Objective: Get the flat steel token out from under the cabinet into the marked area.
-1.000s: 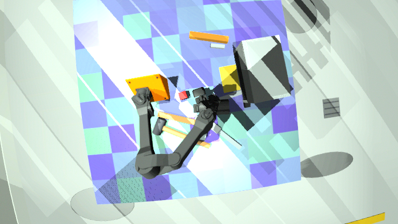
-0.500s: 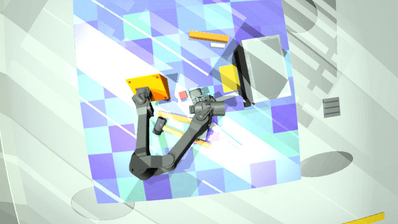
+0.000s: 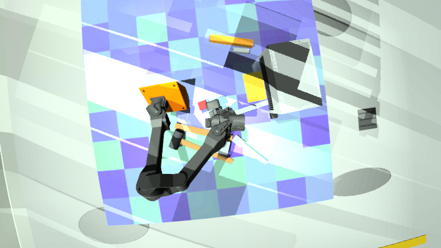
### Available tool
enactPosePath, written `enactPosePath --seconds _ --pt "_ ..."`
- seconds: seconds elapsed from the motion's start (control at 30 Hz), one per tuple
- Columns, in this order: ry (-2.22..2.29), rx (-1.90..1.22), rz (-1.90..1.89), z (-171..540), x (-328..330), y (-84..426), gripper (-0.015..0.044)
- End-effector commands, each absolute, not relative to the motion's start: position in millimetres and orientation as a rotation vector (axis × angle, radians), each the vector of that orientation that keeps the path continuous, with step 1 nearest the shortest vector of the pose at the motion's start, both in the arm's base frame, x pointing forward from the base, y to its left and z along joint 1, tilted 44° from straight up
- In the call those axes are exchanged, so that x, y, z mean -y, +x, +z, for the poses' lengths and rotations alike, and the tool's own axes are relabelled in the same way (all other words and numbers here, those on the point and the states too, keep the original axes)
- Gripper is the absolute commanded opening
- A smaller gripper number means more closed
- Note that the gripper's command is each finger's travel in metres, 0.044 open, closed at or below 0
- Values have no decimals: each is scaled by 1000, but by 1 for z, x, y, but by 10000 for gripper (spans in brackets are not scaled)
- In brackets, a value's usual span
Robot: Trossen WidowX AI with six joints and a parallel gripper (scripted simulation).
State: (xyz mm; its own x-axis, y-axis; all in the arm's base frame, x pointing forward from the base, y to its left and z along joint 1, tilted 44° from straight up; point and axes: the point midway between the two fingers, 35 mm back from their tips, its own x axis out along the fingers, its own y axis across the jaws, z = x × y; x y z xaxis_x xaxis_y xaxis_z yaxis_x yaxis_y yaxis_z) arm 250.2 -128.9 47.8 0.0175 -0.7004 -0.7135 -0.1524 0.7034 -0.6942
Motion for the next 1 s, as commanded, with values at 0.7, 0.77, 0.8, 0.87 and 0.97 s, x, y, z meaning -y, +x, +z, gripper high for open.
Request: enactPosePath --seconds 0.7,0.77,0.8,0.87,0.97 --pt "-731 -1525 -489 51 133 227 0" --pt "-732 -1525 -489 52 134 228 0" --pt "-733 -1525 -487 52 134 228 0" --pt "-738 -1528 -483 53 135 228 0" --pt "-747 -1532 -473 56 137 228 0"
